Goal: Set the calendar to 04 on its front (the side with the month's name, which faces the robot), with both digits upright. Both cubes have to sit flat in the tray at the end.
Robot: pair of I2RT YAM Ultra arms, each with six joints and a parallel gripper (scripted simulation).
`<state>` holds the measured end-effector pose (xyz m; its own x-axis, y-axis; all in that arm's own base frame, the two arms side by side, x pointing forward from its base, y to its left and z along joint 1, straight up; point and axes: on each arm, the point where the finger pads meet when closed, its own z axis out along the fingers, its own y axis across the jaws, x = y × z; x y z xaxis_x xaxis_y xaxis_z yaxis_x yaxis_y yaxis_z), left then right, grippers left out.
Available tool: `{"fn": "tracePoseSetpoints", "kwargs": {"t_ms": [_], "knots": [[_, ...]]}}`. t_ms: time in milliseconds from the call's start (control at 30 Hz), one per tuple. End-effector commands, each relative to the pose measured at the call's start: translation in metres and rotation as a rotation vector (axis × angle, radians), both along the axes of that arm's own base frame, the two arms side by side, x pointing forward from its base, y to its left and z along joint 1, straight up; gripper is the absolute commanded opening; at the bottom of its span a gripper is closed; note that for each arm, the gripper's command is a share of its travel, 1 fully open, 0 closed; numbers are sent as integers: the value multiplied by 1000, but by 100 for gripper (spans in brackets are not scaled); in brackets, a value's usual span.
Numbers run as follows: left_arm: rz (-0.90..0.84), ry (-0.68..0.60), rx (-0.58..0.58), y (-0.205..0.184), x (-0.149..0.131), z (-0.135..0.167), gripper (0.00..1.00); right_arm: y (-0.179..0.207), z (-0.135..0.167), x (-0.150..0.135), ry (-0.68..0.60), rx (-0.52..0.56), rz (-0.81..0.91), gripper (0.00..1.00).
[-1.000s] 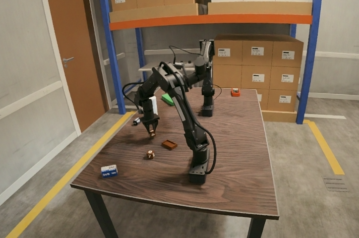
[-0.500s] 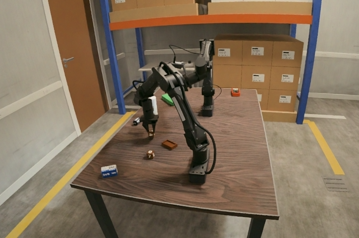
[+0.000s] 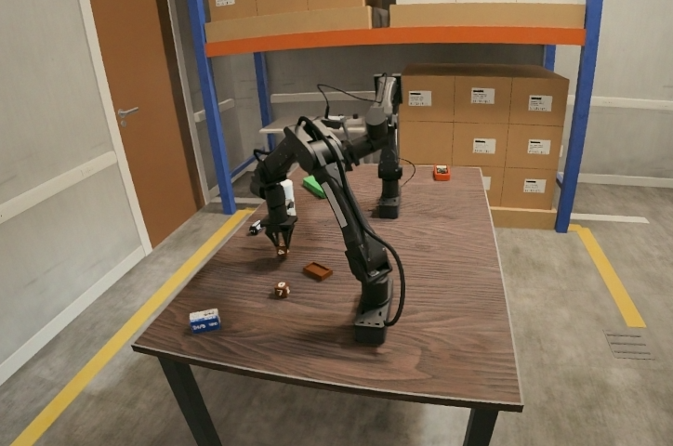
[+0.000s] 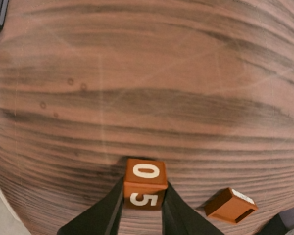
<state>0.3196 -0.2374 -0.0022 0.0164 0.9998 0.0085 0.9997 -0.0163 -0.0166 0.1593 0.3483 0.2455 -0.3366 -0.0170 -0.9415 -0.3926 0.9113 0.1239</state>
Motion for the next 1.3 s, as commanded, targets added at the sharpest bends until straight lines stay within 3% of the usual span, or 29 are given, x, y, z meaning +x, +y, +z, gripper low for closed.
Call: {"fn": "tracePoseSetpoints", "kwargs": {"t_ms": [0, 1267], "knots": [[-4, -15, -14, -3, 9, 3, 26, 0, 14, 2, -11, 38, -22, 100], [0, -16, -14, -1, 5, -17, 26, 0, 14, 2, -11, 38, -22, 100]]}}
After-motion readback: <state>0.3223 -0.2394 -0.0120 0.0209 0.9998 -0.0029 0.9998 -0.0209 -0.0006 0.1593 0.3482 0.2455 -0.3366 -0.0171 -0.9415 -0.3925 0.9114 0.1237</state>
